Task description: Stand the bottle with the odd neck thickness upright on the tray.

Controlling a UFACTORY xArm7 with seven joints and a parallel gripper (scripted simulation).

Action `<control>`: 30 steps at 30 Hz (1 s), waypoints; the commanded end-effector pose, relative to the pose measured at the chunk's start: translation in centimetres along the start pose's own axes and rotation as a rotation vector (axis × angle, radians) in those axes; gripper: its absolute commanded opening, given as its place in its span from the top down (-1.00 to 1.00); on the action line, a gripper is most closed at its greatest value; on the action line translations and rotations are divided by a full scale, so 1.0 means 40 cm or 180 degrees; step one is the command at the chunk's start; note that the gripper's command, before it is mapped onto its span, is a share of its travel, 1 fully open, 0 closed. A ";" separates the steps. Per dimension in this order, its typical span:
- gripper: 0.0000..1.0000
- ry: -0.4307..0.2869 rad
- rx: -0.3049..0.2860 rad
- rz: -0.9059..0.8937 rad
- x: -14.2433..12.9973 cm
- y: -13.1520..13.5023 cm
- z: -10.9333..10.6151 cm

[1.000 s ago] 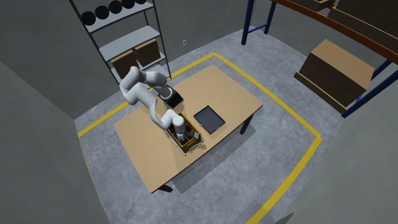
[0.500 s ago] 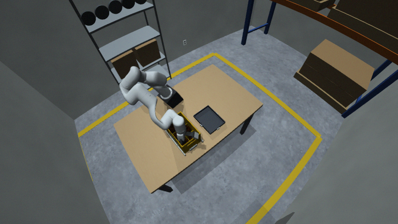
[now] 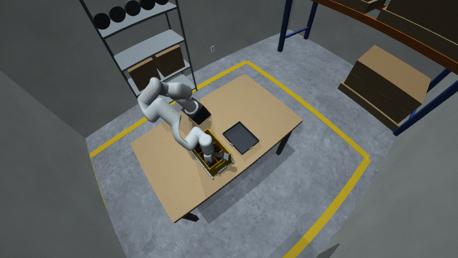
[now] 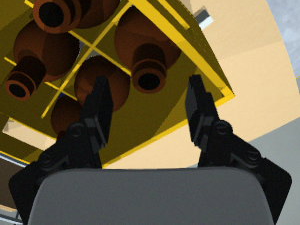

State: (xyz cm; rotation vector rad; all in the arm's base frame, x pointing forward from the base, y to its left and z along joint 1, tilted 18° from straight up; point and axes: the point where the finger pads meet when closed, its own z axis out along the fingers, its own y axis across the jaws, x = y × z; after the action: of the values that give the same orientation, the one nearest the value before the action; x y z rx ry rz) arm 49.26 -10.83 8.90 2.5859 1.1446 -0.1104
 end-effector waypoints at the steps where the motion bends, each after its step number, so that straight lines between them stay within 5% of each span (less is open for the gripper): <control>1: -0.30 0.0008 -0.0013 -0.0002 0.003 0.003 0.002; 30: -0.30 0.0008 -0.0013 -0.0002 0.003 0.003 0.070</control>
State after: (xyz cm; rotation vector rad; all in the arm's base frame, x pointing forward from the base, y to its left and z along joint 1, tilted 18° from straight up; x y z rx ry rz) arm 49.43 -11.70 6.24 2.5857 1.1445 -0.1102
